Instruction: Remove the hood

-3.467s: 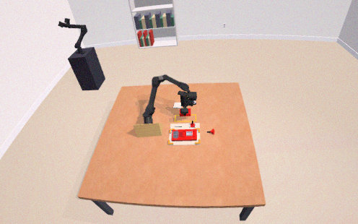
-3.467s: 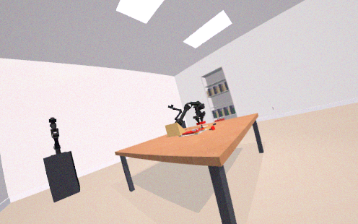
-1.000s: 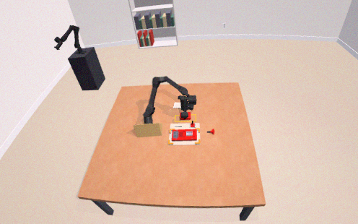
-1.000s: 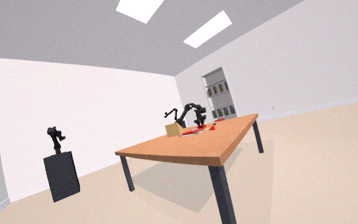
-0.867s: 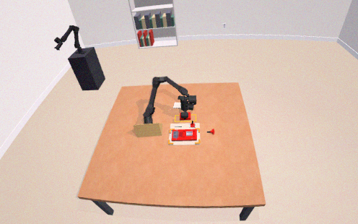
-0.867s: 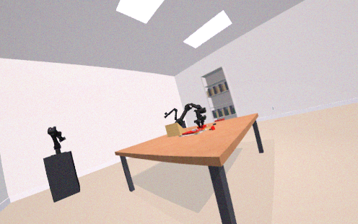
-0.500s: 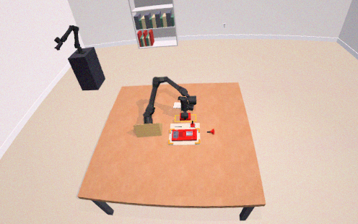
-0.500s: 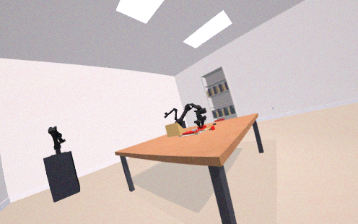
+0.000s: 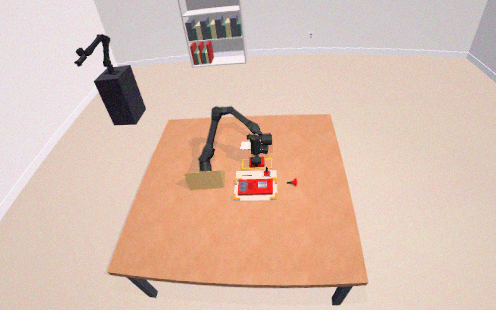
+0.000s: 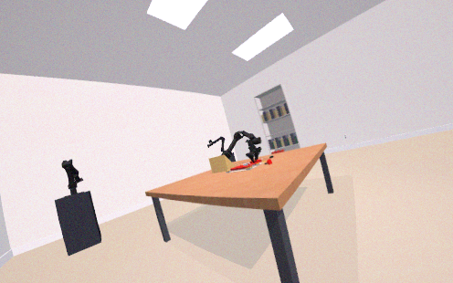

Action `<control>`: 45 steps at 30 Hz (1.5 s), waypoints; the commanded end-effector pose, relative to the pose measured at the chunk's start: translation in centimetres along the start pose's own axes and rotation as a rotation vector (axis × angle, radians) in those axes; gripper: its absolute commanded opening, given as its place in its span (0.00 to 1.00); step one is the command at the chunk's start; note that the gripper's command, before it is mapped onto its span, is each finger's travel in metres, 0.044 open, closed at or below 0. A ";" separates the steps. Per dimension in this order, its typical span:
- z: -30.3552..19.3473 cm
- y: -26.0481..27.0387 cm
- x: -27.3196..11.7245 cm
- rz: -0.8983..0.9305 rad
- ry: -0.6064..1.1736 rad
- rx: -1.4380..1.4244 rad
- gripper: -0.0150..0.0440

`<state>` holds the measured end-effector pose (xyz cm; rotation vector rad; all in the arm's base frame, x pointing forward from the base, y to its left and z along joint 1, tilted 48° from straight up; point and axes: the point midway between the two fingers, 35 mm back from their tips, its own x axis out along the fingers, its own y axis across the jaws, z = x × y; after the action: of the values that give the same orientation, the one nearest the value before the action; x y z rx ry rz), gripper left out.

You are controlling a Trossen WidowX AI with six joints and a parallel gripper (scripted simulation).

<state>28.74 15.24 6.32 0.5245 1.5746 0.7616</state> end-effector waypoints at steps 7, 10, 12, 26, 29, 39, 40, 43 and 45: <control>0.0 0.0 0.0 0.000 0.000 0.000 0.61; 0.0 0.0 0.0 0.000 0.000 0.000 0.74; 0.0 0.0 0.0 0.000 0.000 0.000 0.83; 0.0 -0.2 -7.4 0.008 -0.006 0.001 1.00; 0.0 -0.2 -7.4 0.008 -0.006 0.001 1.00; 0.0 -0.2 -7.4 0.008 -0.006 0.001 1.00; 0.0 -0.2 -7.4 0.008 -0.006 0.001 1.00; 0.0 -0.2 -7.4 0.008 -0.006 0.001 1.00; 0.0 -0.2 -7.4 0.008 -0.006 0.001 1.00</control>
<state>29.82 9.98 11.23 0.5398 1.5688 0.7668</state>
